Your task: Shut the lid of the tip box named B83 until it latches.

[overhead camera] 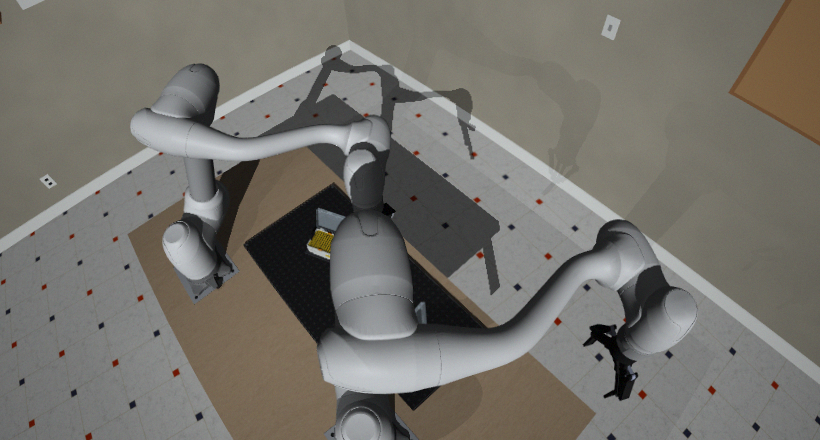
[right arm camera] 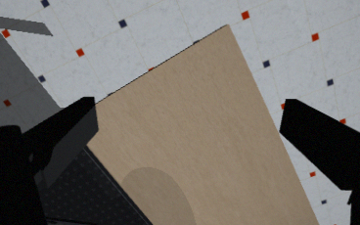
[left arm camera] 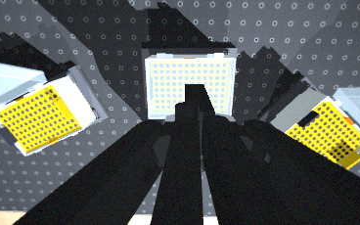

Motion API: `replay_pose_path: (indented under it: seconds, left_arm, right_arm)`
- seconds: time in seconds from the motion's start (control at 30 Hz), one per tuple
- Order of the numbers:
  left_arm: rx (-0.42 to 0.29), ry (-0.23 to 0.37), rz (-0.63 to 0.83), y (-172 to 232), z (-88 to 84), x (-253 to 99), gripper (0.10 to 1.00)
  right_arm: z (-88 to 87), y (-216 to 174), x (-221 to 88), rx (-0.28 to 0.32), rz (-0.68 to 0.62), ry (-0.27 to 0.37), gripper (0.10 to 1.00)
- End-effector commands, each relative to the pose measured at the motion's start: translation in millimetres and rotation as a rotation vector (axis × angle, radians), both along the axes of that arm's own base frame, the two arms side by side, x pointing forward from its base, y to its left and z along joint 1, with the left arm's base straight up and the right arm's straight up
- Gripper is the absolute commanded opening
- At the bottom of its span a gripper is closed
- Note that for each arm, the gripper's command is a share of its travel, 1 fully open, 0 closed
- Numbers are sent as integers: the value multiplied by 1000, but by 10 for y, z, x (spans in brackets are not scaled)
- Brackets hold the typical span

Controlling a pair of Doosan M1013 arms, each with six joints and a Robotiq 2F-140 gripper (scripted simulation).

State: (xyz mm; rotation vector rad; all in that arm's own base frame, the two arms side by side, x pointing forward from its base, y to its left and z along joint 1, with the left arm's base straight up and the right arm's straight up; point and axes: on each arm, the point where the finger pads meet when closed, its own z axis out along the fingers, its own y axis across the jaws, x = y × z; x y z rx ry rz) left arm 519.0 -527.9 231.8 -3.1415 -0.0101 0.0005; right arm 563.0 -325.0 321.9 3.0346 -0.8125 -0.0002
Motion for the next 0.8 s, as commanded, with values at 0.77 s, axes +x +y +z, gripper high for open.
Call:
replay_pose_path:
  seconds: [0.77]
  left_arm:
    - [-1,-1,0,-5,-475,-369,99]
  right_arm:
    - [10,-1,3,0,0,-2,1000]
